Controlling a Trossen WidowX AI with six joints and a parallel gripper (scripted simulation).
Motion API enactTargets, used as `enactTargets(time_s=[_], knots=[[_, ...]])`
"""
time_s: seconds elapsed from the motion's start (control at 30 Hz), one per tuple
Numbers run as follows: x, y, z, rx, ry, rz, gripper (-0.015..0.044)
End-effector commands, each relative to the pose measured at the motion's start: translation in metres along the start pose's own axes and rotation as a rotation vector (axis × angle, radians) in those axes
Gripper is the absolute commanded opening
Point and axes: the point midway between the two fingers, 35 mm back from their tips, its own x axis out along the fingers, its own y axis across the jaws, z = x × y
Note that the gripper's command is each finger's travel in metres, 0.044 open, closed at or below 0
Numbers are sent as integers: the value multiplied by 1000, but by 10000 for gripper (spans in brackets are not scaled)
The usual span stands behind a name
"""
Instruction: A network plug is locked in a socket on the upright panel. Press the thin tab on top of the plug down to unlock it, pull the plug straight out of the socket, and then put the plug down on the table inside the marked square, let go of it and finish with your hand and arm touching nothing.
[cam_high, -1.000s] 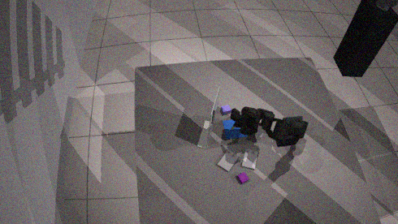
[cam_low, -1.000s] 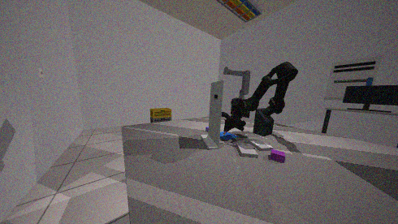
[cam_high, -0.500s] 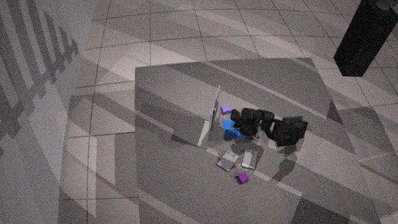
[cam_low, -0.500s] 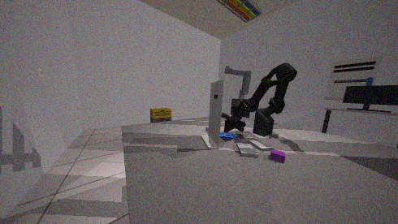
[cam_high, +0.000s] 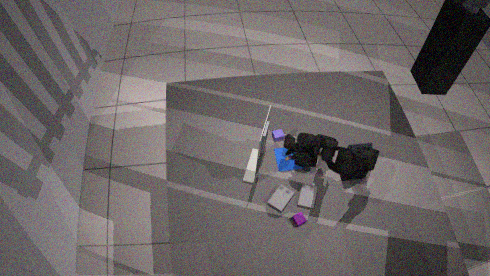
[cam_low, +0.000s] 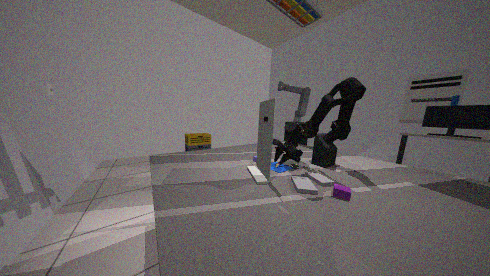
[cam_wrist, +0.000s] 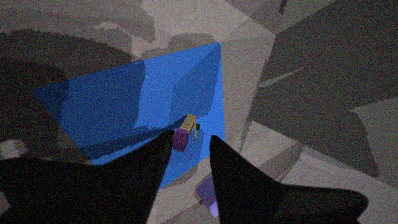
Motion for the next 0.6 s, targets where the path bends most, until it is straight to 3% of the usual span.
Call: enactTargets(time_s=[0.0,0.57], knots=[[-3,0,0,-1,0,2,156],[-22,0,-1,0,3,2,156]])
